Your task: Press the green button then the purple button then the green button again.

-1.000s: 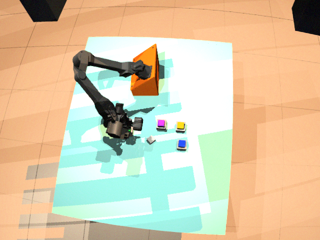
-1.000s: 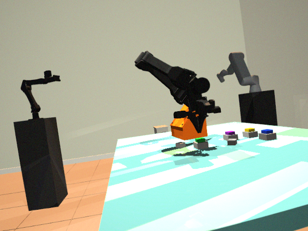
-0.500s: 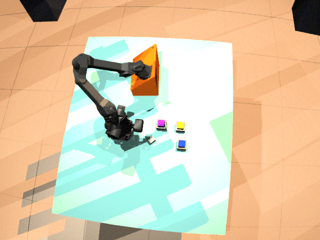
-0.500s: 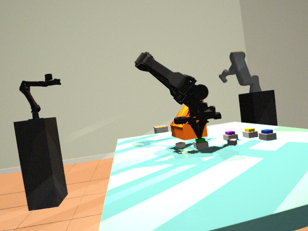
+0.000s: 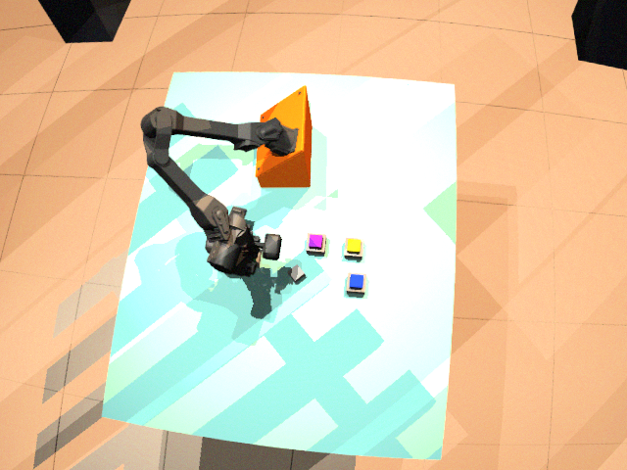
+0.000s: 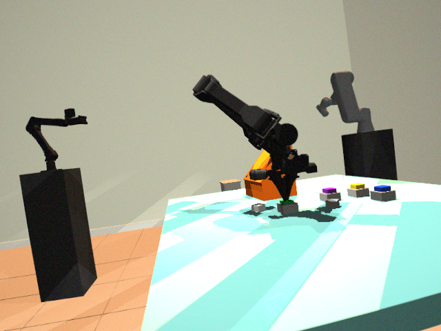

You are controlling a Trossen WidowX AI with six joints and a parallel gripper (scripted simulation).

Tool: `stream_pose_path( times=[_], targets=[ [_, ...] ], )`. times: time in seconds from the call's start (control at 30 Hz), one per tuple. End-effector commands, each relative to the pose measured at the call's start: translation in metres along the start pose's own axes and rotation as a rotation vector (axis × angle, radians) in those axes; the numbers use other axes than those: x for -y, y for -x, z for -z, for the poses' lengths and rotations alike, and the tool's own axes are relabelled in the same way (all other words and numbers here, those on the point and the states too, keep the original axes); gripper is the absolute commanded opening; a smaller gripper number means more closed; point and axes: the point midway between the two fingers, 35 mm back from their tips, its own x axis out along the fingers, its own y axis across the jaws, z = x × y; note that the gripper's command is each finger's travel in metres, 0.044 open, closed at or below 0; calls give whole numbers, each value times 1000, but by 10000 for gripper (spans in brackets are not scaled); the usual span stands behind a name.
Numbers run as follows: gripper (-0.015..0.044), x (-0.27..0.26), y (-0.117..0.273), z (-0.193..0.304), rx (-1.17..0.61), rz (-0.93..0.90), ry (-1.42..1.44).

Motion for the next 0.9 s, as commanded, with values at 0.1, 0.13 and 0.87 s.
stream_pose_path(
  times=[0.1,0.13,0.87],
  targets=[
    [20,-2,-1,1,-4,-6,10],
    [20,-2,-1,1,-4,-6,10],
    [283,-116,64,-29,19,-103,97]
  ],
)
